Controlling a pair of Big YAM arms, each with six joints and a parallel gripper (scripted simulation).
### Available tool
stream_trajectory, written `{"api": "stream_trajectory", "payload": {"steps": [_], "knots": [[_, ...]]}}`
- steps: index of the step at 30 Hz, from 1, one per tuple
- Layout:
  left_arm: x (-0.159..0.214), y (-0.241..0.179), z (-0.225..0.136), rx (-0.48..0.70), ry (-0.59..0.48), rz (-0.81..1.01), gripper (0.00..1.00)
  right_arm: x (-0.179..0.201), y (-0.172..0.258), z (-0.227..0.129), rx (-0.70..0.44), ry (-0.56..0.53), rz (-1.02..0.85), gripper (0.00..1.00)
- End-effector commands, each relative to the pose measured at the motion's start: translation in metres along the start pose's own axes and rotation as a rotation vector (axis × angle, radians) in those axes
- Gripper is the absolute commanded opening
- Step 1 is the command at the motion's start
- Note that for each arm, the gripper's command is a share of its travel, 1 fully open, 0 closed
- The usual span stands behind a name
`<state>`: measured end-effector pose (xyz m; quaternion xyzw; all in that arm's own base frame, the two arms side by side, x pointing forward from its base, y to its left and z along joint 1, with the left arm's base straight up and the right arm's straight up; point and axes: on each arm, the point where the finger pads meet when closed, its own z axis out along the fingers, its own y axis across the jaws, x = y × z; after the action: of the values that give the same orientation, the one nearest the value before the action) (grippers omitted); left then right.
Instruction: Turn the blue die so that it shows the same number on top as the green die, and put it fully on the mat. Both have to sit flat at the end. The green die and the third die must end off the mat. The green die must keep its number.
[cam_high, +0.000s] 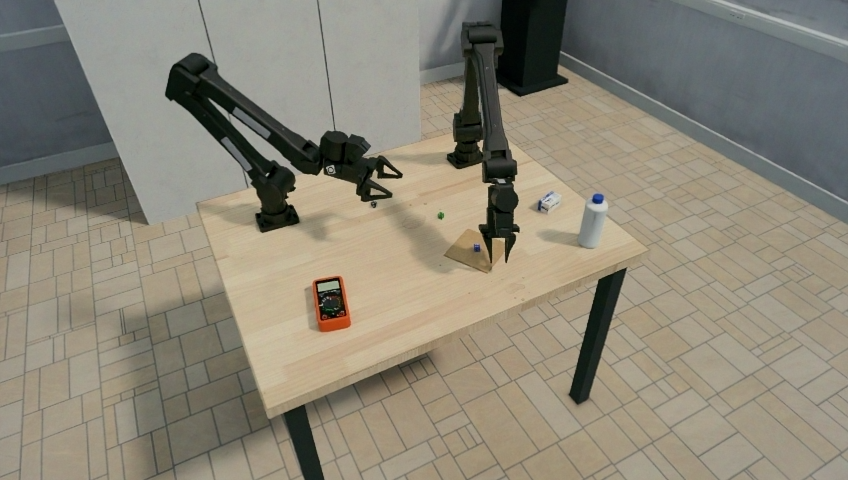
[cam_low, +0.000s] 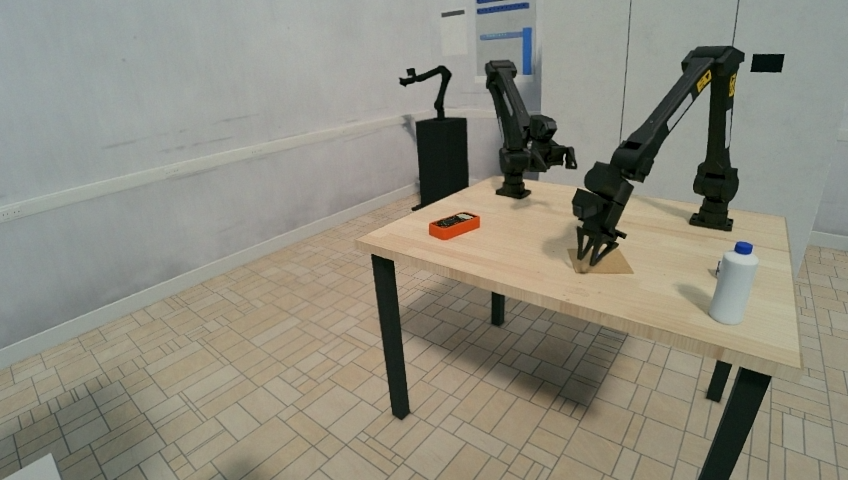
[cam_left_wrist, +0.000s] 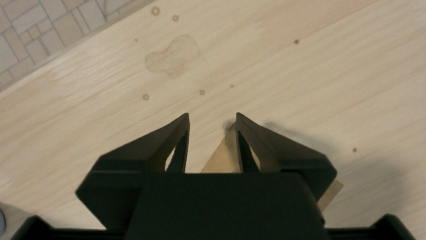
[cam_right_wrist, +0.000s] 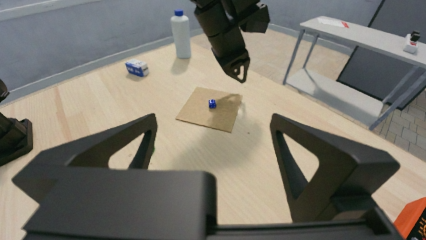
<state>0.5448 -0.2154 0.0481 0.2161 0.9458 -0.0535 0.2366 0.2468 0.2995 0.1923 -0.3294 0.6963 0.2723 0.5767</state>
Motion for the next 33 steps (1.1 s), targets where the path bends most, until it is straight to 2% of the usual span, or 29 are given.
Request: {"api": "stream_trajectory", "payload": {"steps": [1,9,11,16,18,22,26,28,29,30,33], "knots": [[-0.013,-0.017,-0.012,0.006,-0.199,0.031,0.39,-0.017,0.001,0.004,-0.001,-0.034,0.001,1.0],[0.013,-0.034,-0.038,0.01,-0.476,0.077,0.39,-0.017,0.001,0.004,-0.001,-0.034,0.001,1.0],[0.013,-0.034,-0.038,0.01,-0.476,0.077,0.39,-0.017,0.001,0.004,-0.001,-0.034,0.001,1.0],[0.037,-0.044,-0.059,0.025,-0.608,0.073,0.39,-0.017,0.001,0.004,-0.001,-0.034,0.001,1.0],[0.053,-0.046,-0.06,0.033,-0.615,0.054,0.39,-0.017,0.001,0.004,-0.001,-0.034,0.001,1.0],[0.103,-0.05,-0.039,0.047,-0.556,0.037,0.39,-0.017,0.001,0.004,-0.001,-0.034,0.001,1.0],[0.122,-0.051,-0.036,0.05,-0.545,0.031,0.39,-0.017,0.001,0.004,-0.001,-0.034,0.001,1.0],[0.122,-0.051,-0.036,0.05,-0.545,0.031,0.39,-0.017,0.001,0.004,-0.001,-0.034,0.001,1.0],[0.102,-0.05,-0.046,0.047,-0.592,0.031,0.39,-0.017,0.001,0.004,-0.001,-0.034,0.001,1.0],[0.095,-0.05,-0.038,0.044,-0.591,0.044,0.39,-0.017,0.001,0.004,-0.001,-0.034,0.001,1.0],[0.095,-0.051,-0.038,0.045,-0.593,0.047,0.39,-0.017,0.001,0.004,-0.001,-0.034,0.001,1.0]]}}
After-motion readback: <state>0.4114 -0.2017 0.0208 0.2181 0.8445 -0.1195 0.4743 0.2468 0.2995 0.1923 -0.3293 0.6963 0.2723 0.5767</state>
